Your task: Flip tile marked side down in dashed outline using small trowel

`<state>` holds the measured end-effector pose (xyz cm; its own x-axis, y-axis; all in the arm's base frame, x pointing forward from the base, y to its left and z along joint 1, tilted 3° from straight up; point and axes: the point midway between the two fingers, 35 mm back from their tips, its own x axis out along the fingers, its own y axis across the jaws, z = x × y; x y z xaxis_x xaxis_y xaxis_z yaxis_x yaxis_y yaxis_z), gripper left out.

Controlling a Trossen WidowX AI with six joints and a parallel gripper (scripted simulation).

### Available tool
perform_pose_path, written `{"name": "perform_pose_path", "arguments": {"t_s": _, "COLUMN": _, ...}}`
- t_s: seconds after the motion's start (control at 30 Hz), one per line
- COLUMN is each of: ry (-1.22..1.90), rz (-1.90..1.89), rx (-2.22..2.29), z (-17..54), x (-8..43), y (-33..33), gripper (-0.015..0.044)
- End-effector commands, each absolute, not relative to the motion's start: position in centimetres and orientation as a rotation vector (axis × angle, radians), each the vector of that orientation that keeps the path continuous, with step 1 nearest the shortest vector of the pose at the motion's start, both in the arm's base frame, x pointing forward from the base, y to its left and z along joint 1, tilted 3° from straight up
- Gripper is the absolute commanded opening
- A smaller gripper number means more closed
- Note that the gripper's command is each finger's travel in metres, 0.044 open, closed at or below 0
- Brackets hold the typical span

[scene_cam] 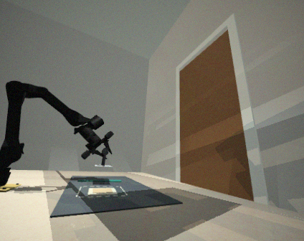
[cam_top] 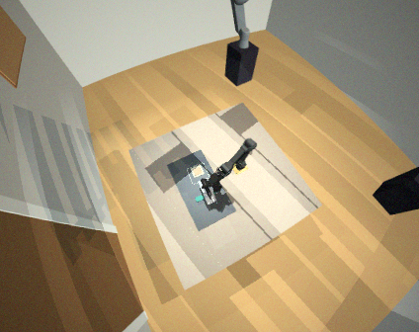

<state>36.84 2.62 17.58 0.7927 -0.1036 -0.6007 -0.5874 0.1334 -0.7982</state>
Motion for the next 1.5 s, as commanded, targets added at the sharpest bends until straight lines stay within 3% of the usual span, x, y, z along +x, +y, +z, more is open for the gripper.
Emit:
{"name": "perform_pose_path", "arguments": {"t_s": 0.0, "ry": 0.600, "rz": 0.369, "rx": -1.412, "z": 18.0, "x": 37.0, "y": 2.6, "gripper": 0.0000}}
{"name": "perform_pose_path", "arguments": {"t_s": 0.8, "ry": 0.612, "rz": 0.382, "rx": -1.411, "z": 17.5, "x": 36.8, "y": 2.5, "gripper": 0.0000}}
{"name": "perform_pose_path", "arguments": {"t_s": 1.47, "ry": 1.065, "rz": -0.038, "rx": -1.030, "z": 15.1, "x": 37.2, "y": -9.9, "gripper": 0.0000}}
